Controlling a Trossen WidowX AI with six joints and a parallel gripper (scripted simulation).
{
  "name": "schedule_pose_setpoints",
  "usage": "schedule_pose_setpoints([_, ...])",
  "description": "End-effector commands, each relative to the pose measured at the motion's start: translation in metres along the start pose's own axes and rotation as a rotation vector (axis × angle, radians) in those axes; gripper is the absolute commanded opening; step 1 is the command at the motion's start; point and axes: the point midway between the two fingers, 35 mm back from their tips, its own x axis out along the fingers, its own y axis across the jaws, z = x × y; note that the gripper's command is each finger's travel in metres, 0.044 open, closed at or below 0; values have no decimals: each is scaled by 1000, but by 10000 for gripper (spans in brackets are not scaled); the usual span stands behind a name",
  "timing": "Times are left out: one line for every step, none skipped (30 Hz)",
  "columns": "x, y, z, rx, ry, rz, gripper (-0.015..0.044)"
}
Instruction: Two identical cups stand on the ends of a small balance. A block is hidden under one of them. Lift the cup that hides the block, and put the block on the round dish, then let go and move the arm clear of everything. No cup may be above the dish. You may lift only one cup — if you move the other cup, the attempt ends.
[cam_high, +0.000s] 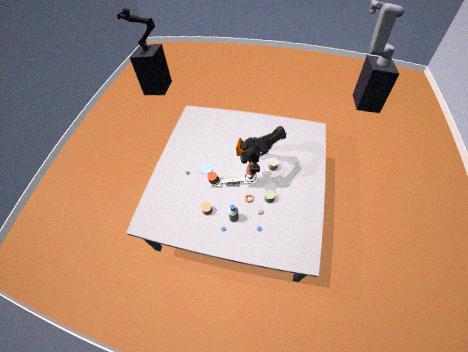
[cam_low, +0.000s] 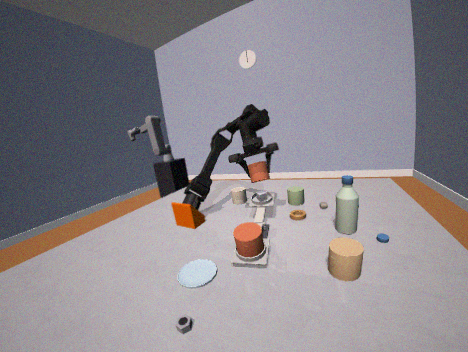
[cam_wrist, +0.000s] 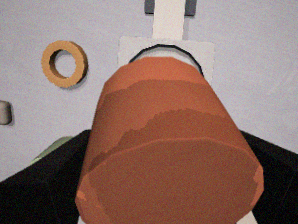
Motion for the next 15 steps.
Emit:
schedule_pose_setpoints([0, 0, 0, 2, 0, 1, 0])
schedule_pose_setpoints([0, 0, 0, 2, 0, 1, 0])
schedule_pose_setpoints([0, 0, 0, 2, 0, 1, 0])
schedule_pose_setpoints([0, 0, 0, 2, 0, 1, 0])
schedule_pose_setpoints([1, 0, -2, 2, 2, -1, 0])
schedule_pose_setpoints([3, 1, -5, 3, 4, -4, 0])
schedule_pose_setpoints([5, 1, -9, 3, 7, -8, 0])
schedule_pose_setpoints([7, 1, -12, 4, 10, -12, 0])
schedule_pose_setpoints([9, 1, -16, 5, 13, -15, 0])
schedule_pose_setpoints([11, 1, -19, 5, 16, -19, 0])
schedule_pose_setpoints([13, 1, -23, 6, 20, -23, 0])
schedule_pose_setpoints([15, 1, -26, 7, 23, -26, 0])
schedule_pose_setpoints([17, 1, -30, 7, 26, -30, 0])
schedule_pose_setpoints([18, 1, -34, 8, 29, -34, 0])
schedule_pose_setpoints([20, 1, -37, 9, 33, -38, 0])
